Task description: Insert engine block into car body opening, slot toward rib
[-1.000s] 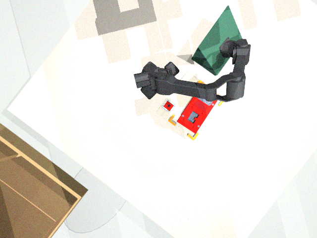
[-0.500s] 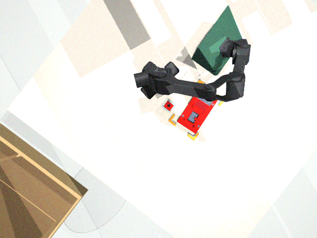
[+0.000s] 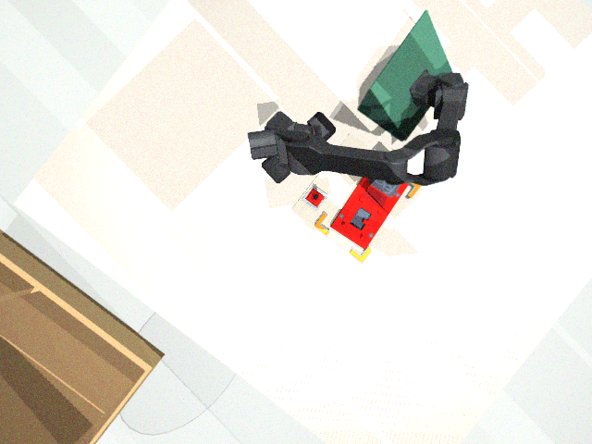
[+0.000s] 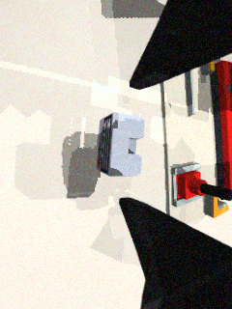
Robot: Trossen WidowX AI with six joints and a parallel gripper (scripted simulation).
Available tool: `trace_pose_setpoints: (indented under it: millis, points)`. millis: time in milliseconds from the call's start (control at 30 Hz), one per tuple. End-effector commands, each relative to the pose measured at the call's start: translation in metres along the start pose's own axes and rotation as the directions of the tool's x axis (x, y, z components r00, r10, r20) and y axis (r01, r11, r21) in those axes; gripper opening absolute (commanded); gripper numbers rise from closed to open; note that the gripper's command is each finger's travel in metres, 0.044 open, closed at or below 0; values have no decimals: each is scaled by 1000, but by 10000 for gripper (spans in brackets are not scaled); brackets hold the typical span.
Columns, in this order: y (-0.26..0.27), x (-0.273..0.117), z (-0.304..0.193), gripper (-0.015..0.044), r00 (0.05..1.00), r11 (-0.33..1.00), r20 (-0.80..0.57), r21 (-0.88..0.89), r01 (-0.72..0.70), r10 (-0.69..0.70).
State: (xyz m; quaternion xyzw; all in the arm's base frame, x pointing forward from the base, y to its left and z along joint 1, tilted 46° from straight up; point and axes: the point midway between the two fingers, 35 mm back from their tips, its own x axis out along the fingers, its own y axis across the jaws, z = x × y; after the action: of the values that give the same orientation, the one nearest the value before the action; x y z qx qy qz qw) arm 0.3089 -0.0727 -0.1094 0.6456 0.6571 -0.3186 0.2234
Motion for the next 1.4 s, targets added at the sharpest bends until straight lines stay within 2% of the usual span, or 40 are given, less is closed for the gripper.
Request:
trace_pose_setpoints:
  millis: [0, 567, 767, 1367]
  points:
    - [1, -19, 0, 440, 1000, 1000, 6, -8, -3, 3]
    - [2, -18, 1, 440, 1000, 1000, 4, -1, -9, 9]
    - [2, -30, 0, 440, 1000, 1000, 6, -13, -3, 3]
    - [2, 1, 0, 440, 1000, 1000, 5, -13, -3, 4]
